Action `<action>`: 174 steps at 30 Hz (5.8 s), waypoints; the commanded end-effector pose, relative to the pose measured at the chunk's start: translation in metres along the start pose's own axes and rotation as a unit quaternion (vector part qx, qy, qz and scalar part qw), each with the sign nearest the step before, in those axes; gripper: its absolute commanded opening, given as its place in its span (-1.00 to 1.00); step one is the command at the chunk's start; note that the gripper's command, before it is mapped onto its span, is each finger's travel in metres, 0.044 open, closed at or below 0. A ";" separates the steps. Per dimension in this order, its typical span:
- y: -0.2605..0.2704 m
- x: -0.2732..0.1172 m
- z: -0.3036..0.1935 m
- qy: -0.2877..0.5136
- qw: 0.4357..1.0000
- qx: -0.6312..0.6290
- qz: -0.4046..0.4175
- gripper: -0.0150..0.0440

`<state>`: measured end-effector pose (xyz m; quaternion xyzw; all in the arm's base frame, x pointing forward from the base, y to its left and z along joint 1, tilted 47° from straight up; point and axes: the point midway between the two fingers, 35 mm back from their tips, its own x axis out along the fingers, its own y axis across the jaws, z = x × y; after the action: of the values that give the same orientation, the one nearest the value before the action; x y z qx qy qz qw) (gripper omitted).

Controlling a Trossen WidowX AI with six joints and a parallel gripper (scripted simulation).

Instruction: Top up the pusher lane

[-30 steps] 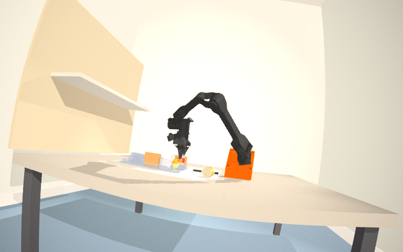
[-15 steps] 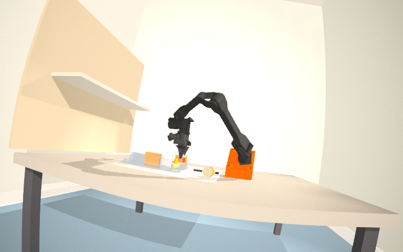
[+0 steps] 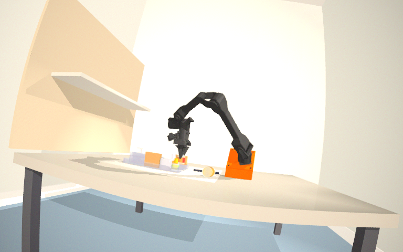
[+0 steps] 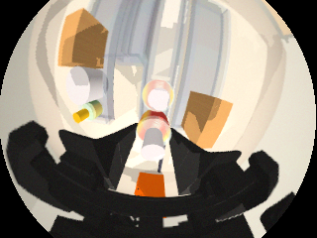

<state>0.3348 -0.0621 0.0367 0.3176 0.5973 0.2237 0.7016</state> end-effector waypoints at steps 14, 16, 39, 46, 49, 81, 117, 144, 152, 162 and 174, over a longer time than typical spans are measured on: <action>0.002 -0.002 0.008 -0.011 1.000 -0.006 0.003 -0.49; 0.002 -0.002 0.008 -0.011 1.000 -0.006 0.003 -0.49; 0.002 0.002 0.009 -0.011 1.000 -0.006 0.003 -0.49; 0.002 0.004 0.009 -0.011 1.000 -0.006 0.003 -0.49; 0.002 0.005 0.009 -0.011 1.000 -0.006 0.003 -0.49; 0.002 0.013 0.008 -0.011 1.000 -0.006 0.004 -0.49; 0.002 0.023 0.007 -0.011 1.000 -0.006 0.004 -0.49; 0.002 0.027 0.004 -0.011 1.000 -0.006 0.004 -0.49; 0.002 0.027 0.003 -0.011 1.000 -0.006 0.004 -0.49; 0.002 0.027 0.001 -0.011 1.000 -0.006 0.004 -0.49; 0.002 0.027 -0.001 -0.011 1.000 -0.006 0.004 -0.49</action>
<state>0.3377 -0.0425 0.0187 0.3185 0.5920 0.2233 0.7059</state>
